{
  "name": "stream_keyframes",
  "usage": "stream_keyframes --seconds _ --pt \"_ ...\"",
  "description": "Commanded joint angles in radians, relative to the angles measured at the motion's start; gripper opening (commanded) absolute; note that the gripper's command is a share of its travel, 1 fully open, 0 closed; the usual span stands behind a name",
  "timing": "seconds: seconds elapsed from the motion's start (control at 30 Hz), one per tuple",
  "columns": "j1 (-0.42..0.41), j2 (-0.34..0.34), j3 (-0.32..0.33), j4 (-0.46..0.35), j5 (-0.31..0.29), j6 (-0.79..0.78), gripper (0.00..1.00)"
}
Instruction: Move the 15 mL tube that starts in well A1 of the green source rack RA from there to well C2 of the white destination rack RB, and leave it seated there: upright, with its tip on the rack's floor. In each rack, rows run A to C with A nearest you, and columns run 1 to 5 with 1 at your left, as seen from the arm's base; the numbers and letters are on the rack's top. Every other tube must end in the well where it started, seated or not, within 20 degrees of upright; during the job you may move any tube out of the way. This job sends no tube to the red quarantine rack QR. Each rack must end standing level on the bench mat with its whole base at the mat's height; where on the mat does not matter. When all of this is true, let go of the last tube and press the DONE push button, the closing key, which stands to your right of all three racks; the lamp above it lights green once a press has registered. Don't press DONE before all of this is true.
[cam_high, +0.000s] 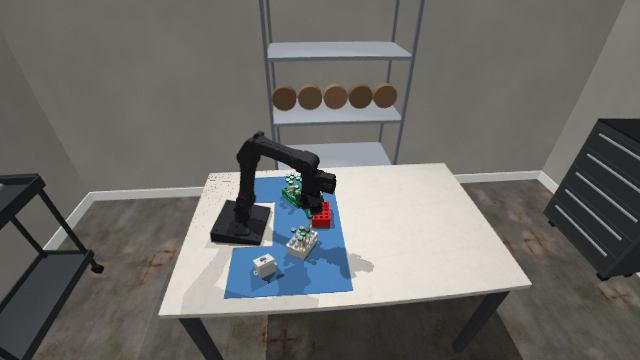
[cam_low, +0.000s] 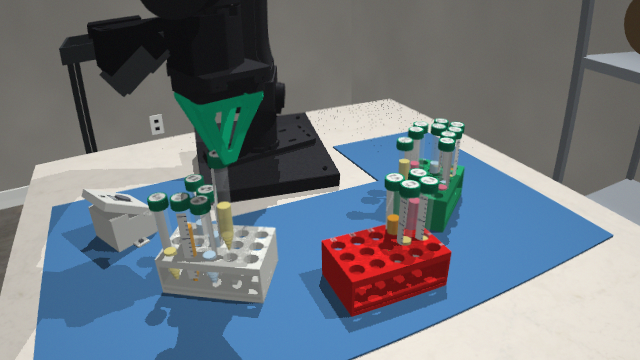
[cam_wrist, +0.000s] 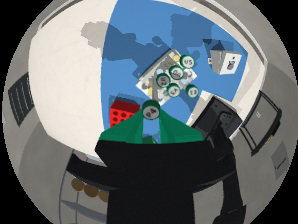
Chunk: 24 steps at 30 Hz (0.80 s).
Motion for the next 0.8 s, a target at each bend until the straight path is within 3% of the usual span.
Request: stream_keyframes --seconds 0.0,0.77 --pt "0.000 -0.006 0.003 0.010 0.002 0.001 0.00" --pt "0.001 -0.007 -0.023 0.035 0.003 0.002 0.00"
